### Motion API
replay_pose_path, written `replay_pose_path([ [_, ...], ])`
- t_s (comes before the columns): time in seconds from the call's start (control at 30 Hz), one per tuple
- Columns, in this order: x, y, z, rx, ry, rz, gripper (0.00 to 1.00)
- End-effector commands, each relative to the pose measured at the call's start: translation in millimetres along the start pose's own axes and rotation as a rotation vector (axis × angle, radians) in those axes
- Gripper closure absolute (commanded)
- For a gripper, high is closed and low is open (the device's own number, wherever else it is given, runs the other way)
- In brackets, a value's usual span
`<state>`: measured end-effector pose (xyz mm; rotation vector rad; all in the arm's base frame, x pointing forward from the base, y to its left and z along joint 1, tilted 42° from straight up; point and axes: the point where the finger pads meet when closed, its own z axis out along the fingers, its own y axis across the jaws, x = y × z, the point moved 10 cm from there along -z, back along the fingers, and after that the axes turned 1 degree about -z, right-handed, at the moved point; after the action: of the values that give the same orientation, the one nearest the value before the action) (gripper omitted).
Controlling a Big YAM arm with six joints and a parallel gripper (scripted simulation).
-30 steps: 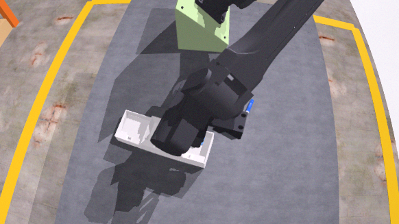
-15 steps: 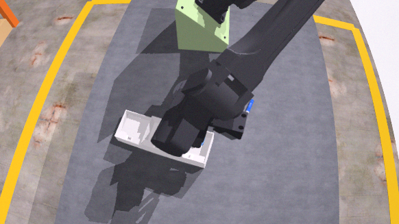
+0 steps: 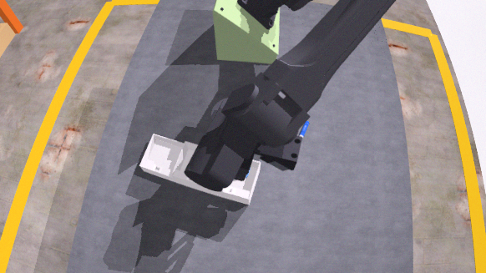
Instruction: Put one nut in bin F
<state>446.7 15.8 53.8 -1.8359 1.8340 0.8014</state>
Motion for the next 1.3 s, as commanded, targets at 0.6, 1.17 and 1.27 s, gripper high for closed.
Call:
replay_pose_path([
  [0.6, -7, 2, 1.6, 0.012, -0.001, -0.011, 0.7],
  [1.17, -4, -9, -68.6, 0.06, 0.007, -0.026, 0.0],
  [1.27, 6, -10, -61.7, 0.036, 0.0, -0.005, 0.0],
])
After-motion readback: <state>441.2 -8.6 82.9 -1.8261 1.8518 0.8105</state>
